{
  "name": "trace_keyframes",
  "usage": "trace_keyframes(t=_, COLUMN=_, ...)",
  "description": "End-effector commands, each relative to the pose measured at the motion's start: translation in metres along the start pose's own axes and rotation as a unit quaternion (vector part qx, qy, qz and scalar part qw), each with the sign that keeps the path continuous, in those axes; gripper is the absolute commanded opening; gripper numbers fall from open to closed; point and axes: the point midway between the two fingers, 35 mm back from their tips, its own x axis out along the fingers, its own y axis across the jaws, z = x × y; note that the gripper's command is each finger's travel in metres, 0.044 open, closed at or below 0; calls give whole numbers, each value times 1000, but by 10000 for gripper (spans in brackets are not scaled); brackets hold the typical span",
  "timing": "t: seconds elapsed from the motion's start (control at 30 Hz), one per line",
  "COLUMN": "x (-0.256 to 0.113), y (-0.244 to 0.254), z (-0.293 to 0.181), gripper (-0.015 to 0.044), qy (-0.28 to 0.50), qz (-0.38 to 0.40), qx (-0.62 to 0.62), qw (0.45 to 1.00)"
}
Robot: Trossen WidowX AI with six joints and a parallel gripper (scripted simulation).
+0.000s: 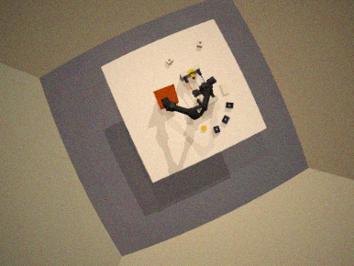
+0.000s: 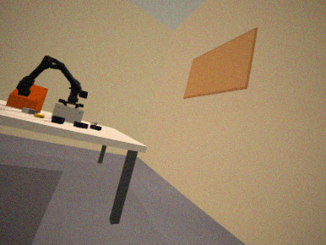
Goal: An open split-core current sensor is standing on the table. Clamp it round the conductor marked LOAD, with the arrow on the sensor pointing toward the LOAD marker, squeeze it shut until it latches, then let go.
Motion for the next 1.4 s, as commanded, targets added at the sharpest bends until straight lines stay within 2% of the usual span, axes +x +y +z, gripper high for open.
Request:
trace_keyframes(t=0.0, x=0, y=0, z=0, gripper=210, qy=0, qz=0, qx=1, qw=1000)
trace_keyframes(t=0.07, x=0, y=0, z=0, gripper=257, qy=0, qz=0, qx=1, qw=1000)
trace_keyframes(t=1.17, x=0, y=0, z=0, gripper=257, qy=0, qz=0, qx=1, qw=1000)
trace_keyframes(t=1.37, x=0, y=0, z=0, gripper=415, qy=0, qz=0, qx=1, qw=1000)
